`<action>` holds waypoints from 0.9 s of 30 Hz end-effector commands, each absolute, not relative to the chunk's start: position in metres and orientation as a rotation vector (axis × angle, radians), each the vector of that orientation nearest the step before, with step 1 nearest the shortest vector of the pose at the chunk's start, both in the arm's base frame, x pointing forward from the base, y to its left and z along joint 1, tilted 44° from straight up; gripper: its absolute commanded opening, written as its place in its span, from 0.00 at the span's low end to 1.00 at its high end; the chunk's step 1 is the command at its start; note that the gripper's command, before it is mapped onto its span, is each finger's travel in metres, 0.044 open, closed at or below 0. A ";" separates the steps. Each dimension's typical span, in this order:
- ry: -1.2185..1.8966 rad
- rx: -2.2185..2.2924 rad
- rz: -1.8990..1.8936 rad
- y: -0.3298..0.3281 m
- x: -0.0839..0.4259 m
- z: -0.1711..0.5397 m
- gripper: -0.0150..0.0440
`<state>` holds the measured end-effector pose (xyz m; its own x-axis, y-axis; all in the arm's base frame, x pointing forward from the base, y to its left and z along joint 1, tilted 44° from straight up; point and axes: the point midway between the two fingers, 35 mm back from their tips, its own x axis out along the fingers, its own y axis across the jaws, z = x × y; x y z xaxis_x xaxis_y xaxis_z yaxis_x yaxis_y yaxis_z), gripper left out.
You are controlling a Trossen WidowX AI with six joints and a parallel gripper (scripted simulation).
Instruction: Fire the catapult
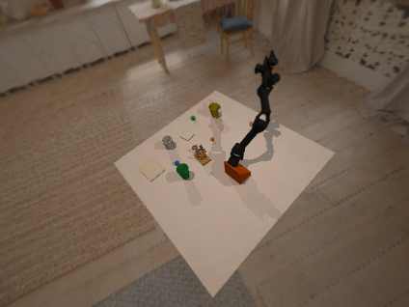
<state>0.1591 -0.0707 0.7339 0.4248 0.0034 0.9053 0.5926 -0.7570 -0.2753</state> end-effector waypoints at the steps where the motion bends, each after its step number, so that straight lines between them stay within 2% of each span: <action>1: -0.507 -2.051 -1.262 -0.077 0.175 0.727 1.00; 12: -0.515 -1.964 -1.170 -0.079 0.198 0.716 1.00; 27: -0.439 -1.666 -0.812 -0.095 0.290 0.661 1.00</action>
